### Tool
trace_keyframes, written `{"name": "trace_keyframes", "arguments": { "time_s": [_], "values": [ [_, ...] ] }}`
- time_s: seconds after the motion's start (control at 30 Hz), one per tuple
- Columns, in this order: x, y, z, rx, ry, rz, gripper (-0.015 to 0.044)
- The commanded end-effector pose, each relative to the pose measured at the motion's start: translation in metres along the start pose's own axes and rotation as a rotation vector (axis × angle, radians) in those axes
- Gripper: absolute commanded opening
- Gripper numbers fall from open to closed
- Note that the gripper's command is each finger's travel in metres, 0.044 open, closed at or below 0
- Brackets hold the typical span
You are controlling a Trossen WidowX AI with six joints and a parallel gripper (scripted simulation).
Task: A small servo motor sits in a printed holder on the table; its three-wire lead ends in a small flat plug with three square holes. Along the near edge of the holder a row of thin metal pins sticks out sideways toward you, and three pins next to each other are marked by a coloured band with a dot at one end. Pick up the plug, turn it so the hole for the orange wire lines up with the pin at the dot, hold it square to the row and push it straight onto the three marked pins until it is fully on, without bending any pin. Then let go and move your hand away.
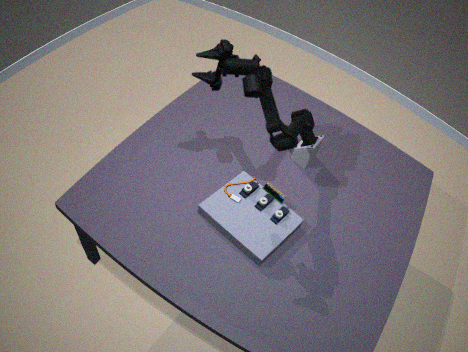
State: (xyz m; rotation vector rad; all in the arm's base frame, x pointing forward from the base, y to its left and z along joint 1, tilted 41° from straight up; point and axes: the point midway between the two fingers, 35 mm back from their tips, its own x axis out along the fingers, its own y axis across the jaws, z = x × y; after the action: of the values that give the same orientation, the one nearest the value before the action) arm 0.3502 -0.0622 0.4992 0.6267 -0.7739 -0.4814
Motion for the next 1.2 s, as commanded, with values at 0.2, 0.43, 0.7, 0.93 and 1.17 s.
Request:
{"name": "trace_keyframes", "arguments": {
  "time_s": [0.2, 0.43, 0.7, 0.93, 1.17],
  "values": [
    [-0.005, 0.008, 0.005, 0.04, -0.003, 0.02, 0.0216],
    [-0.013, 0.018, 0.015, 0.105, -0.01, 0.049, 0.0115],
    [-0.021, 0.028, 0.023, 0.181, -0.008, 0.08, 0.0115],
    [-0.026, 0.034, 0.028, 0.226, -0.005, 0.096, 0.0115],
    [-0.037, 0.047, 0.041, 0.328, 0.001, 0.138, 0.0115]
  ]
}}
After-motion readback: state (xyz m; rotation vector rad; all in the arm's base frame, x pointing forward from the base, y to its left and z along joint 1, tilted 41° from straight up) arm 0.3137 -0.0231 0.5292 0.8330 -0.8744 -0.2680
